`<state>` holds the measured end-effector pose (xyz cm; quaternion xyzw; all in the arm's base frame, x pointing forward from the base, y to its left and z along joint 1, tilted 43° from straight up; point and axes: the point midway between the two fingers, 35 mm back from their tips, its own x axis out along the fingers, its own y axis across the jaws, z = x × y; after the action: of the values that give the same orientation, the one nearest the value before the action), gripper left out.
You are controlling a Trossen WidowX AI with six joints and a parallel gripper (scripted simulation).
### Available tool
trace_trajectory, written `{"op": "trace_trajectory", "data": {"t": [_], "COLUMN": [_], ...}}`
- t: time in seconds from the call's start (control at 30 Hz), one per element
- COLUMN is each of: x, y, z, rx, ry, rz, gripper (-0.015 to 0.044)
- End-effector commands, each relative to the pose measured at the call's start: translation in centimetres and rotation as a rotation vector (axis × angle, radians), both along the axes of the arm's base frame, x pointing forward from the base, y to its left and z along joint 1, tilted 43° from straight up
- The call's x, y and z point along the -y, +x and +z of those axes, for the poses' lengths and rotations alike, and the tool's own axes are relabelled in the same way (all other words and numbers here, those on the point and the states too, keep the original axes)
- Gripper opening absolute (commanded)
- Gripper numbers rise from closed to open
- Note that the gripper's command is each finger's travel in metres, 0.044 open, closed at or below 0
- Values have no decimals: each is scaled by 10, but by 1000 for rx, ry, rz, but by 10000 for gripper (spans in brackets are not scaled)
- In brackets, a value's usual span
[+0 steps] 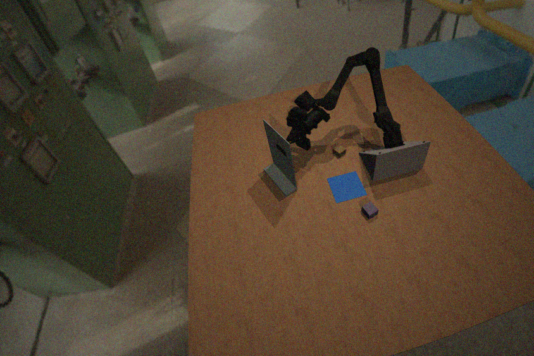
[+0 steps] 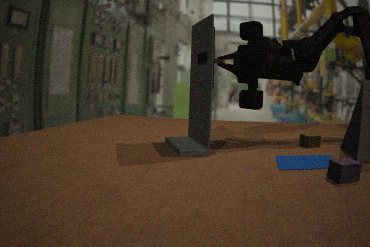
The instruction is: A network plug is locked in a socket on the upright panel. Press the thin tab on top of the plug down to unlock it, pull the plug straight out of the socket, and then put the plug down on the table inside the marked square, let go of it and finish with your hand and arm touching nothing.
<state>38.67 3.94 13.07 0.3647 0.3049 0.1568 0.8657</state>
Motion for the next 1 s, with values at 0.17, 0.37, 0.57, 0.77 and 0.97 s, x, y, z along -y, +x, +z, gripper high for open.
{"op": "trace_trajectory", "data": {"t": [0.17,0.37,0.57,0.77,0.97], "x": [2,3,5,6,7], "y": [-6,-9,-12,-15,-18], "z": [2,3,4,5,6], "rx": [1,0,0,0,0], "ry": [-1,-1,-1,-2,-2], "rz": [3,3,3,3,3], "gripper": [0,0,0,0,0]}}
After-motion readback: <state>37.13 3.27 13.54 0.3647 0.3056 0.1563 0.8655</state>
